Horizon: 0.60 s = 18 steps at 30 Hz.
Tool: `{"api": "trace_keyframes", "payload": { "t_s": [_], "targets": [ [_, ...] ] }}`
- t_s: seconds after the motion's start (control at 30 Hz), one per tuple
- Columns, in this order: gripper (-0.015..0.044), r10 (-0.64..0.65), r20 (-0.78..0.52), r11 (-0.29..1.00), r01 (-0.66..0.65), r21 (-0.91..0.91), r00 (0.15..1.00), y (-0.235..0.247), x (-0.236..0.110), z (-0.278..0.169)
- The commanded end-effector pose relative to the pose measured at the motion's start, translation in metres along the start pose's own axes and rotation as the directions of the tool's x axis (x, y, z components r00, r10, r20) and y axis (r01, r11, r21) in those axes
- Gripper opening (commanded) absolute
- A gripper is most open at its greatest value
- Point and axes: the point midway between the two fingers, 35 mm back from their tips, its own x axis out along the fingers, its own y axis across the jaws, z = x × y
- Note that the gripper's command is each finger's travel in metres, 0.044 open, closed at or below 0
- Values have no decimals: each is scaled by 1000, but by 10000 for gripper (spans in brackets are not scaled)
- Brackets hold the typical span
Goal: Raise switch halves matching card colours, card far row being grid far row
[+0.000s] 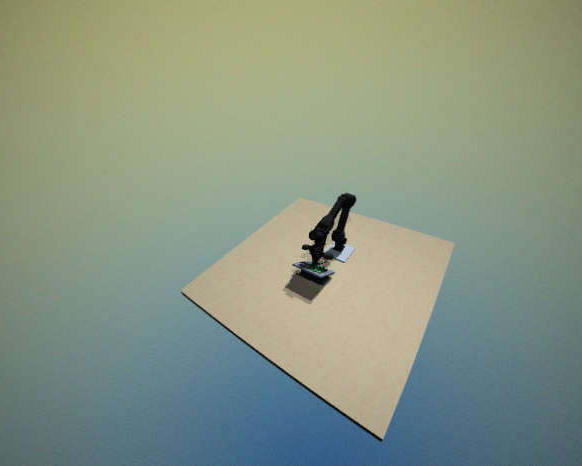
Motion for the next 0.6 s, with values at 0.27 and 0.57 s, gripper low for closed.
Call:
{"api": "trace_keyframes", "payload": {
  "t_s": [0.27, 0.57],
  "targets": [
    [0, -2, -28, 1000, 2, 2, 1000, 0, -61, 2],
    [0, 0, -36, 1000, 0, 4, 999, 19, -64, -12]
  ]
}}
